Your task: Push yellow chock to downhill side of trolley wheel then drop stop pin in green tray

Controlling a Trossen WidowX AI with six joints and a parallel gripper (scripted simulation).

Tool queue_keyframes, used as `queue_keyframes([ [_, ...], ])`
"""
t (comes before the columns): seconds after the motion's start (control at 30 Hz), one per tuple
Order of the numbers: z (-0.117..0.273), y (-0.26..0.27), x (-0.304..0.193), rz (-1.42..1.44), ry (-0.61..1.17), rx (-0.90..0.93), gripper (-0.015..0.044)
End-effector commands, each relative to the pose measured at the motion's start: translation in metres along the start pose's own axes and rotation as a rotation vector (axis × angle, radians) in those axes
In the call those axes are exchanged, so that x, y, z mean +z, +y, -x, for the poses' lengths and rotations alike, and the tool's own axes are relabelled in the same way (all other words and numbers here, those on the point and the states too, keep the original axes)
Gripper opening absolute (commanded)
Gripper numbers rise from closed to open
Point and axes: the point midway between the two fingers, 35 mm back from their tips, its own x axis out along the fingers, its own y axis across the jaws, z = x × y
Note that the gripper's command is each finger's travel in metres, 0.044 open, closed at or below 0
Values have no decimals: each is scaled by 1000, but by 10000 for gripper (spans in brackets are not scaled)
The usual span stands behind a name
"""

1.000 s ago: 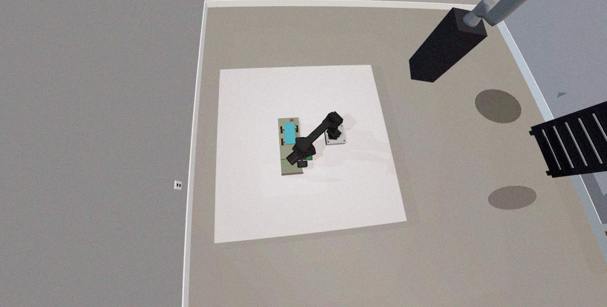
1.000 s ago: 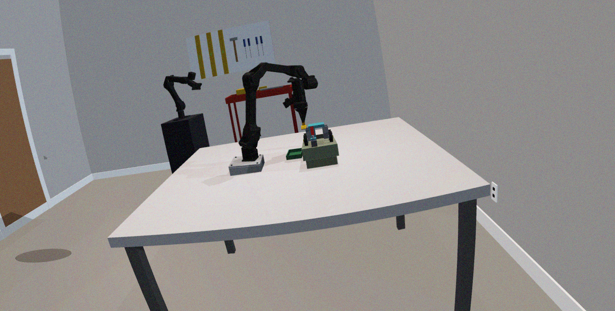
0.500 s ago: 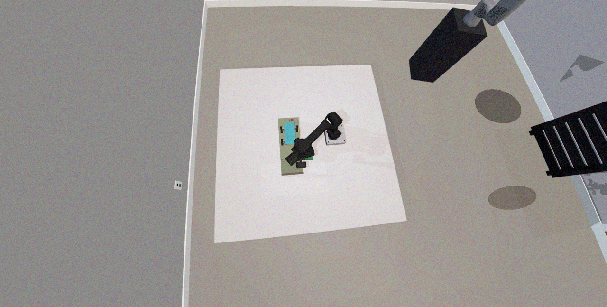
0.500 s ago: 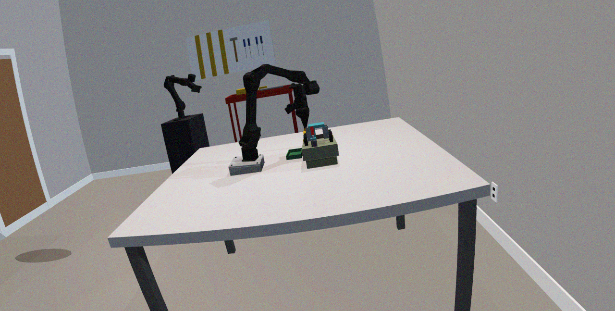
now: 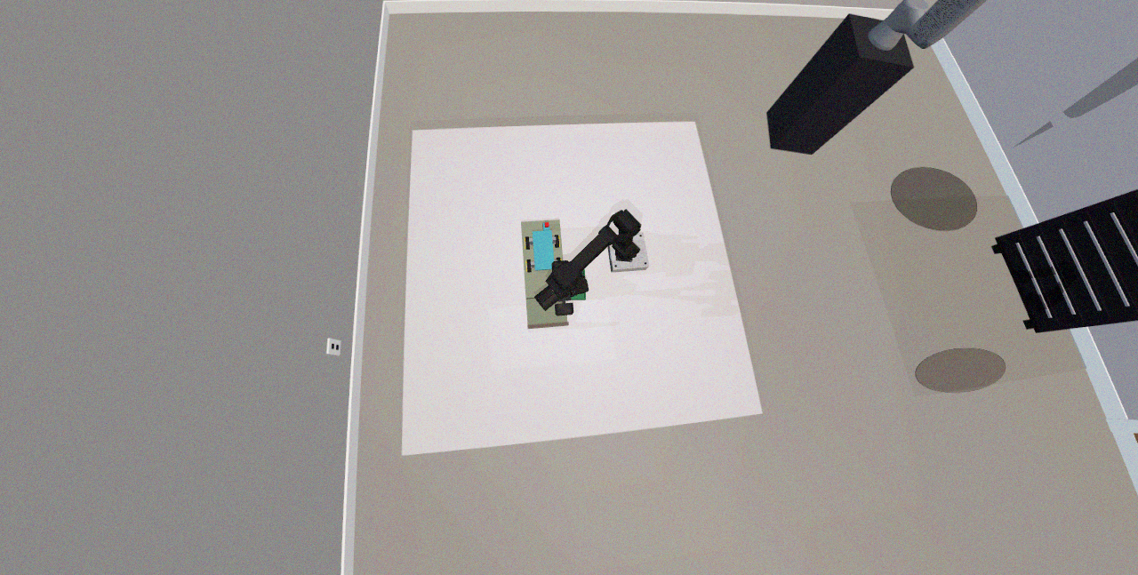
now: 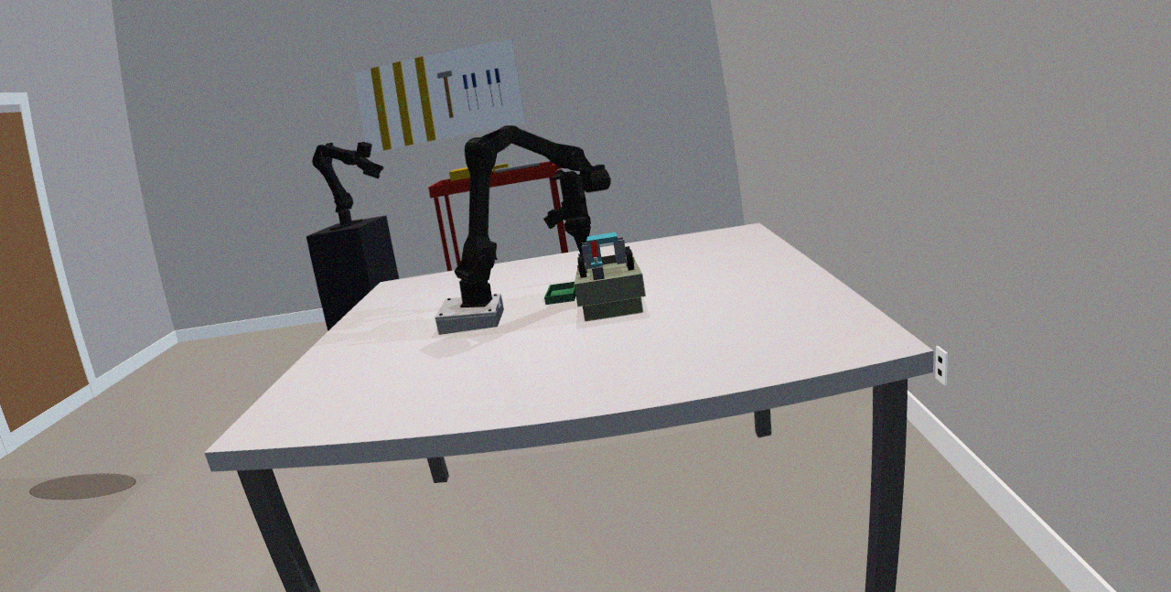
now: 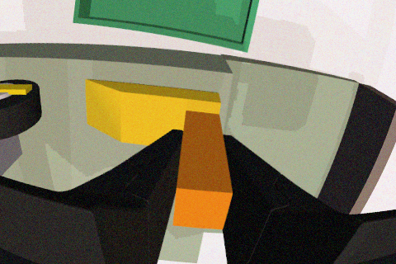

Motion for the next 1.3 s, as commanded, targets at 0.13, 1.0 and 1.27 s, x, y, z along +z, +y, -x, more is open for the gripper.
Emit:
queue_keyframes([
  [0.13,-1,6,0,4,0,5,0],
  [1.0,1,27,-3,4,0,7,0],
  [1.27,2,33,-4,4,0,8,0],
])
